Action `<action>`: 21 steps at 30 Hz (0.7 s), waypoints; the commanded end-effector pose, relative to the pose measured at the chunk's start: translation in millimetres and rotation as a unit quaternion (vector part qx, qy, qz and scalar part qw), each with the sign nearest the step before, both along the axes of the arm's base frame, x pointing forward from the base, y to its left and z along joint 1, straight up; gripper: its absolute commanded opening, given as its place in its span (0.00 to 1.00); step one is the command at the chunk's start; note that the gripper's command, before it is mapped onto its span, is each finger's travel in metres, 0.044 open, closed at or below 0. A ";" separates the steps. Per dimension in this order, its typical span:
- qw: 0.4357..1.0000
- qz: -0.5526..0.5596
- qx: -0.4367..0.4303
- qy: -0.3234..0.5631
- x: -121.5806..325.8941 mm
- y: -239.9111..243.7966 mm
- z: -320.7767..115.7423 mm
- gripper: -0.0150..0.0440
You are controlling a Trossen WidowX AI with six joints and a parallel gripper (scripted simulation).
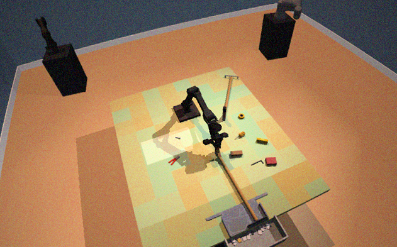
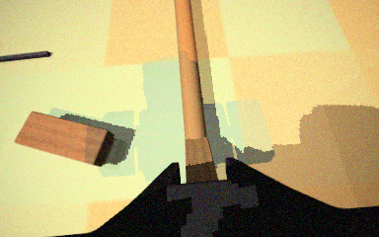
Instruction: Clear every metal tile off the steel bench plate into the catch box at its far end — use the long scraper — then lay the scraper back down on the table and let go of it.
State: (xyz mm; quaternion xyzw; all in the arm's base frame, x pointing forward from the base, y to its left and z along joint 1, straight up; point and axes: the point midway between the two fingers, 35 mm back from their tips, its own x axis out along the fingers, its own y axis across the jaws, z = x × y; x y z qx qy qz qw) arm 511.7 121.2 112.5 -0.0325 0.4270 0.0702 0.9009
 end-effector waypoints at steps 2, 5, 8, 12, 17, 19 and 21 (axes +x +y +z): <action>1.000 -0.001 0.001 -0.005 -5.8 0.1 5.8 0.25; 1.000 -0.001 0.001 -0.005 -8.7 0.0 6.7 0.25; 1.000 -0.001 0.001 -0.005 -11.6 -0.2 7.5 0.25; 1.000 -0.001 0.001 -0.005 -15.5 -0.5 8.5 0.25; 1.000 -0.001 0.001 -0.005 -20.4 -0.9 9.7 0.25; 1.000 -0.001 0.001 -0.005 -22.4 -1.0 10.1 0.25; 1.000 -0.001 0.001 -0.005 -24.4 -1.2 10.6 0.25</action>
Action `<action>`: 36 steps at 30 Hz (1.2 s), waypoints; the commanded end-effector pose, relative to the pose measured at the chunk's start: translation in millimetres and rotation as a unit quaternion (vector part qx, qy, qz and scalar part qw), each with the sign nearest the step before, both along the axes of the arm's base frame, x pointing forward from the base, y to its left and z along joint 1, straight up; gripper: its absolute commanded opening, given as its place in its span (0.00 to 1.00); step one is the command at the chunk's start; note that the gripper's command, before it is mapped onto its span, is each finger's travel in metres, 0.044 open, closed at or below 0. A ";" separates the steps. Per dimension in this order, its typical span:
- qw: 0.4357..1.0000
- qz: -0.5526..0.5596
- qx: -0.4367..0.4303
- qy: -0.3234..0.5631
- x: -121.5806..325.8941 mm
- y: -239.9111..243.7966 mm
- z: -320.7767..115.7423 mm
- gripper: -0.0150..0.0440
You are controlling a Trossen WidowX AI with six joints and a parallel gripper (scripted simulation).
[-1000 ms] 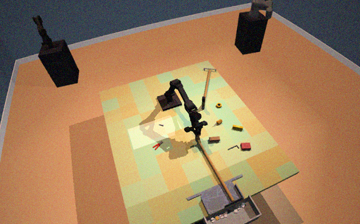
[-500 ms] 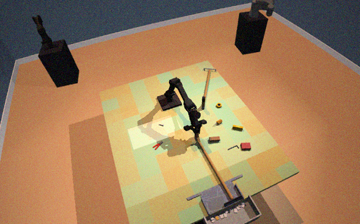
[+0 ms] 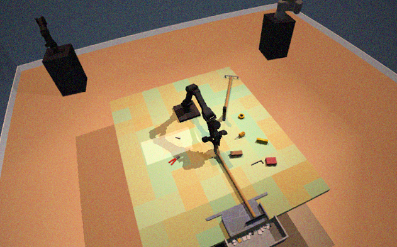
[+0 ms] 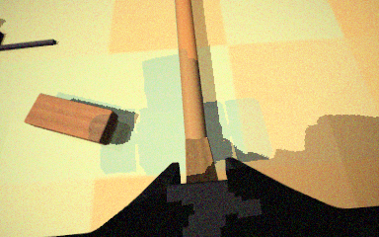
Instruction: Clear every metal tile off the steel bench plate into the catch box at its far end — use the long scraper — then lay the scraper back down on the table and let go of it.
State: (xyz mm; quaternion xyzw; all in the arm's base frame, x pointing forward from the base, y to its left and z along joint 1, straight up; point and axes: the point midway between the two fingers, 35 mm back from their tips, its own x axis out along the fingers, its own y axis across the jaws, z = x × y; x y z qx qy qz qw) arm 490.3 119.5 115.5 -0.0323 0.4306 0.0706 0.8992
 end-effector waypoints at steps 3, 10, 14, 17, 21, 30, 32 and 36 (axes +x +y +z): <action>1.000 -0.001 0.001 -0.009 -5.9 0.2 8.2 0.25; 1.000 -0.001 0.001 -0.009 -13.0 -0.3 9.5 0.25; 1.000 -0.001 0.001 -0.009 -17.0 -0.7 10.2 0.25; 1.000 -0.001 0.001 -0.009 -20.1 -0.9 10.7 0.25; 1.000 -0.001 0.001 -0.009 -24.1 -1.3 11.2 0.25; 1.000 -0.001 0.002 -0.010 -33.4 -2.1 12.3 0.25; 1.000 -0.001 0.002 -0.010 -35.4 -2.3 12.5 0.25; 1.000 -0.001 0.002 -0.010 -39.6 -2.7 12.8 0.25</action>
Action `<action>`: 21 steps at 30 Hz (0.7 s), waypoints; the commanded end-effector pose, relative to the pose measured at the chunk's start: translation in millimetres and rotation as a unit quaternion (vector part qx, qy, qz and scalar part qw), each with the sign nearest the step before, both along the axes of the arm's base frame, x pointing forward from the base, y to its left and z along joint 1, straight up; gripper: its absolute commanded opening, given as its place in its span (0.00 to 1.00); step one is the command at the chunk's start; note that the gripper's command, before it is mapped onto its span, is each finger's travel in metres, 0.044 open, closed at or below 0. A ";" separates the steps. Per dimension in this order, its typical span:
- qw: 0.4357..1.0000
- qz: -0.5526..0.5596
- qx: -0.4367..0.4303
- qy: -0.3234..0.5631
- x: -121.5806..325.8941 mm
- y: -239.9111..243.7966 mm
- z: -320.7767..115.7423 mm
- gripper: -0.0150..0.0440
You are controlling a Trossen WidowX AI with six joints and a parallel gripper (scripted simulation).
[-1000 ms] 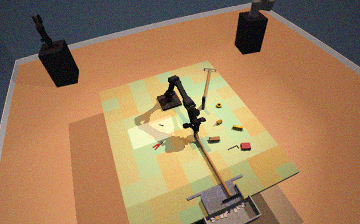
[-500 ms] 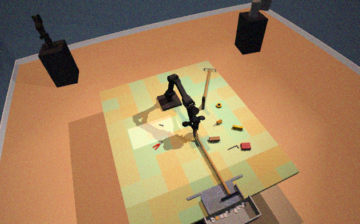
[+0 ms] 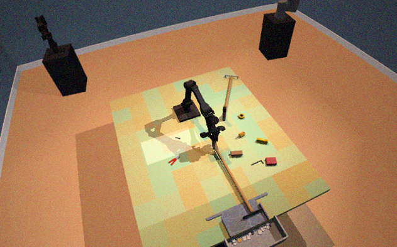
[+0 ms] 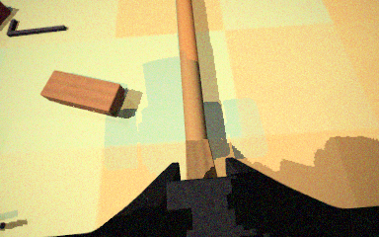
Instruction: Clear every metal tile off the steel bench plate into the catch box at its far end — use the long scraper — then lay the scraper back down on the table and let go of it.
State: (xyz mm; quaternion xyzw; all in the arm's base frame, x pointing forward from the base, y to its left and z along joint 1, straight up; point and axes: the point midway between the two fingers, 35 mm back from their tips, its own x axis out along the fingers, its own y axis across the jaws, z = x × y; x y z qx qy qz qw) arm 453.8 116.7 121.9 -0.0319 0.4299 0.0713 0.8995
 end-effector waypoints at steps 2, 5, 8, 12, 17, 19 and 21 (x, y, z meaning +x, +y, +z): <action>1.000 -0.001 0.001 -0.009 -5.1 -0.1 6.6 0.25; 1.000 -0.001 0.001 -0.009 -8.3 -0.4 6.8 0.25; 1.000 -0.001 0.001 -0.009 -11.4 -0.7 7.0 0.25; 1.000 -0.001 0.001 -0.009 -15.6 -1.1 7.1 0.25; 1.000 -0.001 0.001 -0.009 -20.8 -1.7 7.2 0.25; 1.000 -0.001 0.001 -0.009 -22.9 -1.9 7.2 0.25; 1.000 -0.001 0.001 -0.009 -25.0 -2.1 7.2 0.25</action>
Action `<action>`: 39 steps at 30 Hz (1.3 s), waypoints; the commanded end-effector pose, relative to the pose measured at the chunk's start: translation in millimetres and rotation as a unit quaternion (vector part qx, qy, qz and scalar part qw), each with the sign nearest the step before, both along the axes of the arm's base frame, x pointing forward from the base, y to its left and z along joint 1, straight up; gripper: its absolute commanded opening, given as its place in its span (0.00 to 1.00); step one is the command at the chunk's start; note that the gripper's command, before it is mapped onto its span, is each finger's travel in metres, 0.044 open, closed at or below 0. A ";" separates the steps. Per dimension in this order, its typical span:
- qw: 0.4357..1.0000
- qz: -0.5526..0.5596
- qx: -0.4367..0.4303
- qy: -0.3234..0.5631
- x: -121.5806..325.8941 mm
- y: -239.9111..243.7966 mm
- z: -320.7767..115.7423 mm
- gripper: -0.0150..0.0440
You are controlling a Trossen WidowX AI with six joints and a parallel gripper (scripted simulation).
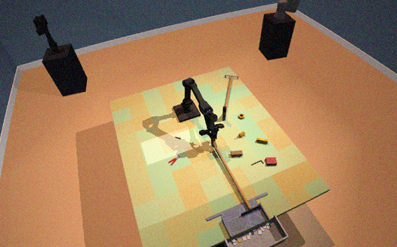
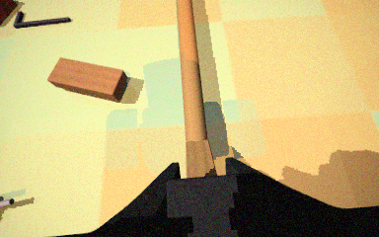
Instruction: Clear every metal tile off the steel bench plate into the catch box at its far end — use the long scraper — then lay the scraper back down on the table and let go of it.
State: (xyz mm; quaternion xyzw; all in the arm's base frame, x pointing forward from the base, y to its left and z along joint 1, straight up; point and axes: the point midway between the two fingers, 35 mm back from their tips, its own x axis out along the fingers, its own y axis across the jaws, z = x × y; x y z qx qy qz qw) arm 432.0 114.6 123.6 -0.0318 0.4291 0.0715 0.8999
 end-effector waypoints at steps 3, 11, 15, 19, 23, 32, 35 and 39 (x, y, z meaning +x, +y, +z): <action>1.000 -0.001 0.001 -0.008 -6.4 -0.4 5.5 0.25; 1.000 -0.001 0.001 -0.009 -14.8 -1.3 5.2 0.25; 1.000 -0.001 0.001 -0.009 -19.0 -1.8 5.0 0.25; 1.000 -0.001 0.001 -0.009 -23.3 -2.3 4.7 0.25; 1.000 -0.001 0.001 -0.009 -27.5 -2.9 4.4 0.25; 1.000 -0.001 0.001 -0.009 -37.0 -4.4 3.4 0.25; 1.000 -0.001 0.001 -0.009 -40.1 -5.0 3.1 0.25; 1.000 -0.001 0.001 -0.009 -44.4 -5.8 2.5 0.25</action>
